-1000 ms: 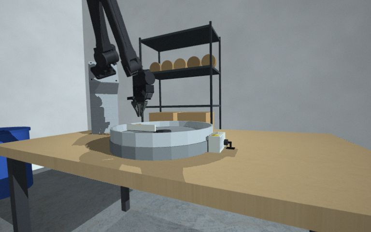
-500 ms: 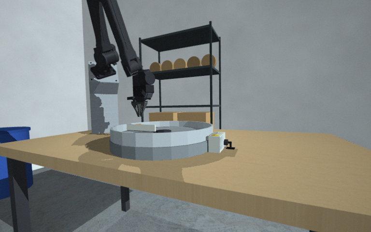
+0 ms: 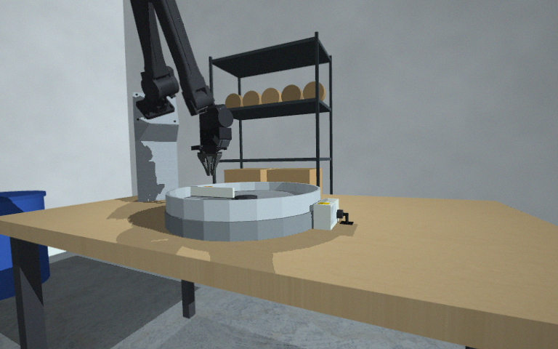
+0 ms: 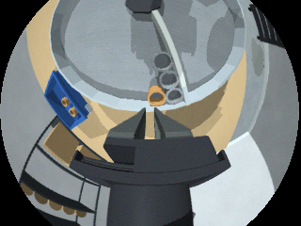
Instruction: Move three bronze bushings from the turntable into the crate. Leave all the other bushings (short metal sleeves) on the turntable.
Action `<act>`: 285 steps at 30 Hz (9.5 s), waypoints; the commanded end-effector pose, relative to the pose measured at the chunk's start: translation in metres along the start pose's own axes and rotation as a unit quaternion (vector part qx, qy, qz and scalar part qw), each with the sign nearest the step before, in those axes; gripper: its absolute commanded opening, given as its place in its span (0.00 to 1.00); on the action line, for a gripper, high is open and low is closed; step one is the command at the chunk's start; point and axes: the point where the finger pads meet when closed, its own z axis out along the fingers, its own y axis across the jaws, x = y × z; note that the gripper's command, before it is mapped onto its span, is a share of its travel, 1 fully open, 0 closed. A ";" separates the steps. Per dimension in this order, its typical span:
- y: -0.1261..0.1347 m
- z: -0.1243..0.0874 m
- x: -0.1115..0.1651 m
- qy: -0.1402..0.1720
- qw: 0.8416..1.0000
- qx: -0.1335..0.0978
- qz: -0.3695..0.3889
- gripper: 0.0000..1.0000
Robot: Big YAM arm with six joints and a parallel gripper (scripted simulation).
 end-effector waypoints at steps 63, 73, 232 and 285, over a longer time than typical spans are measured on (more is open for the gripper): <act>0.003 0.019 -0.009 -0.015 1.000 -0.006 -0.003 0.12; 0.002 0.019 -0.007 -0.010 1.000 -0.006 -0.004 0.12; -0.004 0.033 -0.006 -0.002 1.000 0.003 -0.002 0.12; 0.002 0.031 0.005 0.001 1.000 -0.003 -0.007 0.12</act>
